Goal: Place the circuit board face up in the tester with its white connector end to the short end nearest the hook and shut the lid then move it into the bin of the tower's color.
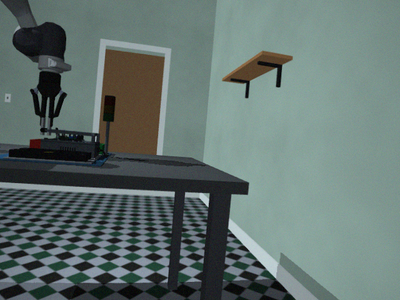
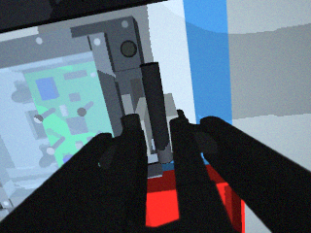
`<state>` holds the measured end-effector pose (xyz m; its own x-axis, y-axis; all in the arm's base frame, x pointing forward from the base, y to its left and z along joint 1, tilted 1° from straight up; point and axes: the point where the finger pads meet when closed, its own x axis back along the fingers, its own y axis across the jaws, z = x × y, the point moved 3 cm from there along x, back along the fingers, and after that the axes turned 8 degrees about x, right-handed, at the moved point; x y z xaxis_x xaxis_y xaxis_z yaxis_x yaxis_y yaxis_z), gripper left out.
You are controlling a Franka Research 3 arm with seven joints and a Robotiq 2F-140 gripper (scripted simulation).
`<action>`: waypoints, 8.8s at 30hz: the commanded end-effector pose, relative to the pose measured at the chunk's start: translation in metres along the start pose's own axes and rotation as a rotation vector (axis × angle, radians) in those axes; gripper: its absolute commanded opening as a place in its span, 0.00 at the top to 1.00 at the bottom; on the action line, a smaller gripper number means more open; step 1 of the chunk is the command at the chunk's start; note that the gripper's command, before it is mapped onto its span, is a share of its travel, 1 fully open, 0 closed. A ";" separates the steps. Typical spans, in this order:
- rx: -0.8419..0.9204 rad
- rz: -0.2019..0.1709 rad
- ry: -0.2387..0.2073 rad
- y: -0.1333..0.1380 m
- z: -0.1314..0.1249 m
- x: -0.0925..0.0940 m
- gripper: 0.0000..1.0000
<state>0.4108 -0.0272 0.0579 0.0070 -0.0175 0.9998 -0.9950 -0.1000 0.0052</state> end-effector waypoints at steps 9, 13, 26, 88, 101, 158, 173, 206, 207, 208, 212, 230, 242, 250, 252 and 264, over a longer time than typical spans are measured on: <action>0.004 0.001 0.001 0.000 -0.001 -0.006 1.00; 0.004 0.001 0.001 0.000 -0.001 -0.006 1.00; 0.004 0.001 0.001 0.000 -0.001 -0.006 1.00; 0.004 0.001 0.001 0.000 -0.001 -0.006 0.70; 0.004 0.001 0.001 0.000 -0.001 -0.006 0.70; 0.004 0.001 0.001 0.000 -0.001 0.098 0.00; 0.004 0.001 0.001 0.000 -0.001 0.098 0.00; 0.004 0.001 0.001 0.000 -0.001 0.098 1.00; 0.004 0.001 0.001 0.000 -0.001 0.098 1.00; 0.004 0.001 0.001 0.000 -0.001 0.098 1.00; 0.004 0.001 0.001 0.000 -0.001 0.098 1.00; 0.004 0.001 0.001 0.000 -0.001 0.098 1.00; 0.004 0.001 0.001 0.000 -0.001 0.103 1.00; 0.004 0.001 0.001 0.000 -0.001 0.114 1.00; 0.004 0.001 0.001 0.000 -0.001 0.114 1.00; 0.004 0.001 0.001 0.000 -0.002 0.119 1.00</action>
<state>0.4116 -0.0276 0.1751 0.0034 -0.0184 0.9998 -0.9938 -0.1113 0.0014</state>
